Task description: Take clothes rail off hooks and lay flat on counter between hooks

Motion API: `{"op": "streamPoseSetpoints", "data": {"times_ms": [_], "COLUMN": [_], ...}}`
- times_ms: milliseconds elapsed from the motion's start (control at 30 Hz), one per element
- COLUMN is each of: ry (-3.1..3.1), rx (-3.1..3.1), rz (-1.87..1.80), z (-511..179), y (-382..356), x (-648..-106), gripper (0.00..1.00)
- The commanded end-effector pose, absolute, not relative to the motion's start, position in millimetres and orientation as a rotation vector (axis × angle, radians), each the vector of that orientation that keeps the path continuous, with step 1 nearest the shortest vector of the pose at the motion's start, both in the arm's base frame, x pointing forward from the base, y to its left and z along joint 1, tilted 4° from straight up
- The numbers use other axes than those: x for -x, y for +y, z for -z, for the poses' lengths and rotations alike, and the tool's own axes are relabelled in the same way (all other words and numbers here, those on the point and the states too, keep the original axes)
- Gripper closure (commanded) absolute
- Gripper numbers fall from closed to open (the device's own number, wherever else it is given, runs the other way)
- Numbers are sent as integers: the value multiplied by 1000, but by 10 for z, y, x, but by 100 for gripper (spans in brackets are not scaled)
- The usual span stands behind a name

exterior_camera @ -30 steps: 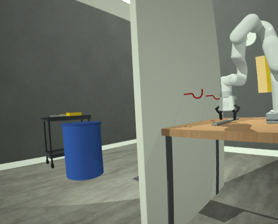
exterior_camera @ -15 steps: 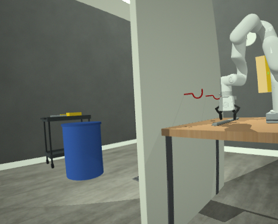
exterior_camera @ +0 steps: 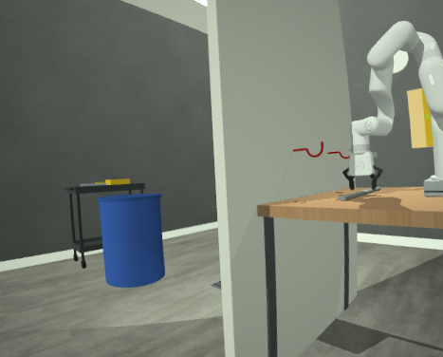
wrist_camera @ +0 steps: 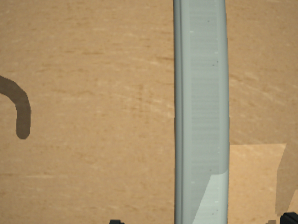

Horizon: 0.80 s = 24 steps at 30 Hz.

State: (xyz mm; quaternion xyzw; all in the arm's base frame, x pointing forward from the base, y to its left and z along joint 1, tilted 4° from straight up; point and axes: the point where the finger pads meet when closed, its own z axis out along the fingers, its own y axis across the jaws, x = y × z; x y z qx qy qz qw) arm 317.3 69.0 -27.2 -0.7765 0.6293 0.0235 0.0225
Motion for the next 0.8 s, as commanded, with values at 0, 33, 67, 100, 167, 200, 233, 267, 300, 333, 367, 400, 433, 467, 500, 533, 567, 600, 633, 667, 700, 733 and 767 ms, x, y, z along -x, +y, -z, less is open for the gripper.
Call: {"op": "streamPoseSetpoints", "data": {"times_ms": [0, 33, 67, 100, 167, 200, 233, 267, 300, 333, 367, 400, 433, 467, 500, 533, 567, 600, 633, 667, 700, 733, 767], "ry": [1948, 1948, 1948, 1948, 1948, 1948, 1948, 1948, 1948, 1948, 1948, 1948, 1948, 1948, 1948, 1948, 1948, 1948, 1948, 1948, 1948, 1948, 1948], "rx": [2404, 2404, 2404, 2404, 2404, 2404, 2404, 2404, 2404, 2404, 2404, 2404, 2404, 2404, 2404, 2404, 2404, 2404, 2404, 2404, 2404, 2404, 2404], "rz": [-69, -69, -69, -69, -69, -69, -69, -69, -69, -69, -69, -69, -69, -69, -69, -69, -69, -69, -69, -69, -69, -69, -69], "z": [194, 177, 160, 144, 110, 94, 77, 61, 44, 28, 11, 11, 11, -6, -23, -39, -56, -73, -89, -106, -123, -139, -156], "y": [688, 687, 686, 685, 683, 682, 681, 679, 678, 677, 676, 676, 676, 675, 674, 673, 672, 671, 670, 669, 668, 667, 666], "x": [-3187, -3187, -3187, -3187, -3188, -3188, -3188, -3188, -3188, -3189, -3189, -3189, -3189, -3189, -3189, -3189, -3190, -3190, -3190, -3190, -3190, -3190, -3190], "gripper": [0, 0, 0, 0, 0, 0, 0, 0, 0, 0, 0, 0, 0, 0, 0, 0, 0, 0, 0, 0, 0, 0, 0]}}
